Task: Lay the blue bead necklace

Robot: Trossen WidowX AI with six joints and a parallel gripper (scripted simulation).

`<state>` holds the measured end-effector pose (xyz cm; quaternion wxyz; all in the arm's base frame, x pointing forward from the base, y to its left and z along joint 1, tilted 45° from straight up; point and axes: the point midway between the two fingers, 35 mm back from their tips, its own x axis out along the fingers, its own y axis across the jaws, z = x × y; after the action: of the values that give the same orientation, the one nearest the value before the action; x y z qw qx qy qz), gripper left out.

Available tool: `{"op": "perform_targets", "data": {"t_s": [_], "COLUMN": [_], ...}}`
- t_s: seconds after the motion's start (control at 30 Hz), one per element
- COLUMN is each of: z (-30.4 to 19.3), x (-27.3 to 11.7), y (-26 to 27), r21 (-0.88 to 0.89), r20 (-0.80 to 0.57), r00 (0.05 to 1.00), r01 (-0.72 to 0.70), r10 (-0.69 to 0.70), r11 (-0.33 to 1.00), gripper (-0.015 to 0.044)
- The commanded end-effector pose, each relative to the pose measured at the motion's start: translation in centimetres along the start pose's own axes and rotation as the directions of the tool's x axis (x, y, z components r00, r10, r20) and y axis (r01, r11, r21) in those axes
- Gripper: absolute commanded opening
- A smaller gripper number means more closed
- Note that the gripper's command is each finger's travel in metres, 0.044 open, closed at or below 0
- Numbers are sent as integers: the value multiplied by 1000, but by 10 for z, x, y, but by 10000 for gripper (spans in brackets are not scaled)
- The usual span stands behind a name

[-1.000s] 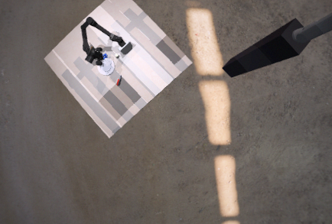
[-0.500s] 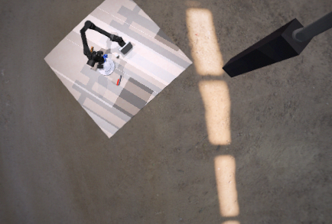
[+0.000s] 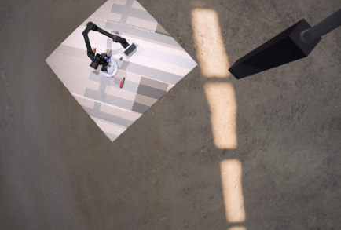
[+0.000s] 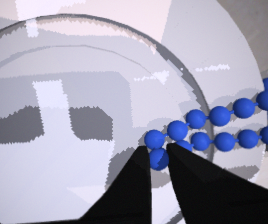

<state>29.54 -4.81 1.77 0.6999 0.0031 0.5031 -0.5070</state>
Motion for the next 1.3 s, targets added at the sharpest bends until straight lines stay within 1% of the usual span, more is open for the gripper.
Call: {"op": "perform_targets", "data": {"t_s": [0.0,0.43,0.57,0.7,0.73,0.77,0.9,1.27], "z": [0,0,0,0,0,-1,-1,-1], "x": [5,1,-10,-21,-21,-14,-21,-21], "y": [0,0,0,0,0,0,0,0], "r21": [-7,0,-4,-7,-7,-13,-8,-7], "r20": [4,0,1,3,3,1,3,3], "r00": [1000,1000,1000,1000,1000,1000,1000,1000], "r01": [2,1,1,1,1,7,2,1], "r10": [-2,-1,-1,-1,-1,-7,-2,-1], "r11": [1000,1000,1000,1000,1000,1000,1000,1000], "gripper": [0,341,440,440,440,440,440,440]}}
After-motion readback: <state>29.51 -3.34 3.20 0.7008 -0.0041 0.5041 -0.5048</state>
